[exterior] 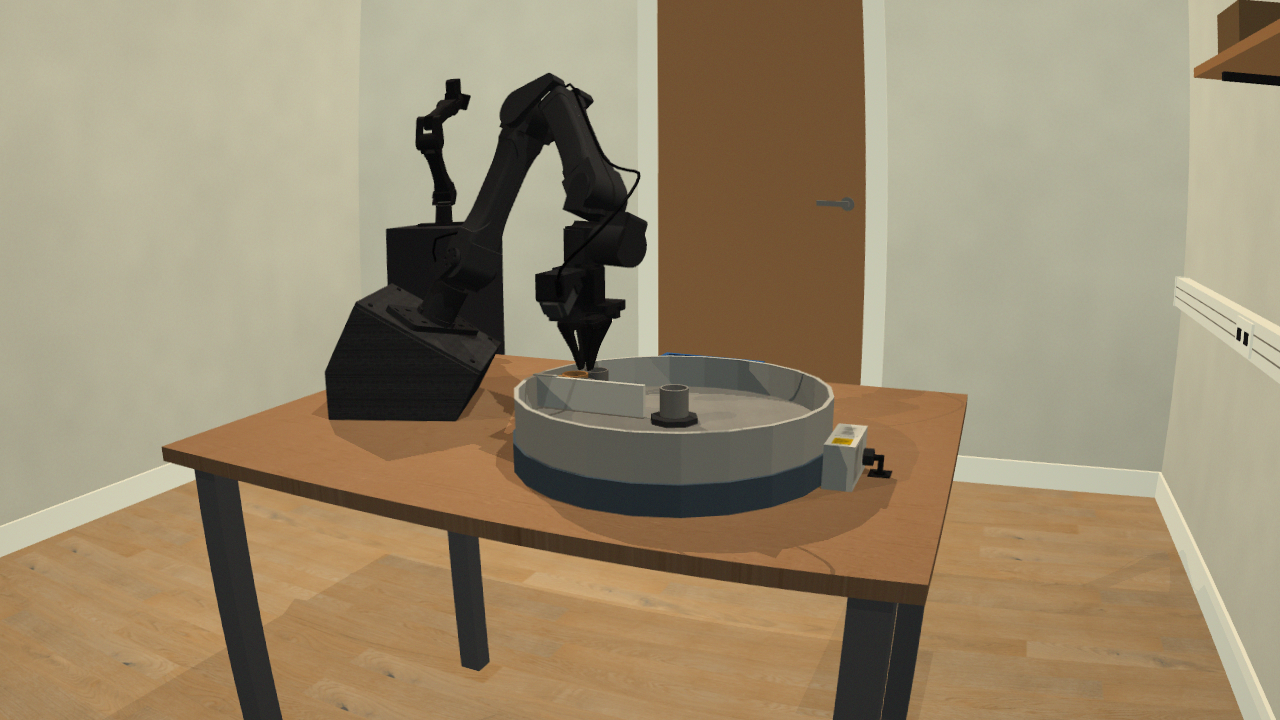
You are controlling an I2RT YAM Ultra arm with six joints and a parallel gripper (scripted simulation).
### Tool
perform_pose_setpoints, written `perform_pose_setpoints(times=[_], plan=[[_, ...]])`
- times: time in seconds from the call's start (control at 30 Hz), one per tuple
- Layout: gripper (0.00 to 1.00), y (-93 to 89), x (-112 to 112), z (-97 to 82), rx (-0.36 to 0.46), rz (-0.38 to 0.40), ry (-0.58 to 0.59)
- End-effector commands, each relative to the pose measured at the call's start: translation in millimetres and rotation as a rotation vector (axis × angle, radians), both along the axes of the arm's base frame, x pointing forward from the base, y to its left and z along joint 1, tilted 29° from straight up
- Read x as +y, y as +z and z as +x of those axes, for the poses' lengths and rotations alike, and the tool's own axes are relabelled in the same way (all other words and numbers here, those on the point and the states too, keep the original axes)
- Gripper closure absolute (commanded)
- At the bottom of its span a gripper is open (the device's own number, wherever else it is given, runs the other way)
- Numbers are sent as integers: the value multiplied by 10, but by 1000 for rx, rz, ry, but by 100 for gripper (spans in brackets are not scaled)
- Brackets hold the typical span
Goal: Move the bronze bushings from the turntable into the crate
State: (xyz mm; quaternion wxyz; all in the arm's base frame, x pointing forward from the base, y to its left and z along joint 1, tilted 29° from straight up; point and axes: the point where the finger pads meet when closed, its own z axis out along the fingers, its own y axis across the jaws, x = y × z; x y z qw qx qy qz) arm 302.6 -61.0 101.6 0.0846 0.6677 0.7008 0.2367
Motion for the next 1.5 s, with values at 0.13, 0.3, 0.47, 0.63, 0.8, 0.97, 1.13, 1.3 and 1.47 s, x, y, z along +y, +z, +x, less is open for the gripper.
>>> perform_pose_setpoints(times=[0.13,0.3,0.47,0.63,0.8,0.97,1.13,1.3,1.47], plan=[[87,103,-88,46,-29,-28,-23],[87,103,-88,46,-29,-28,-23],[87,100,-87,45,-28,-28,-23],[87,-42,-49,-25,-1,-15,-23],[87,81,-93,76,-37,-32,-22],[87,77,-89,66,-33,-30,-22],[87,77,-89,66,-33,-30,-22],[87,77,-89,66,-33,-30,-22],[87,77,-89,66,-33,-30,-22]])
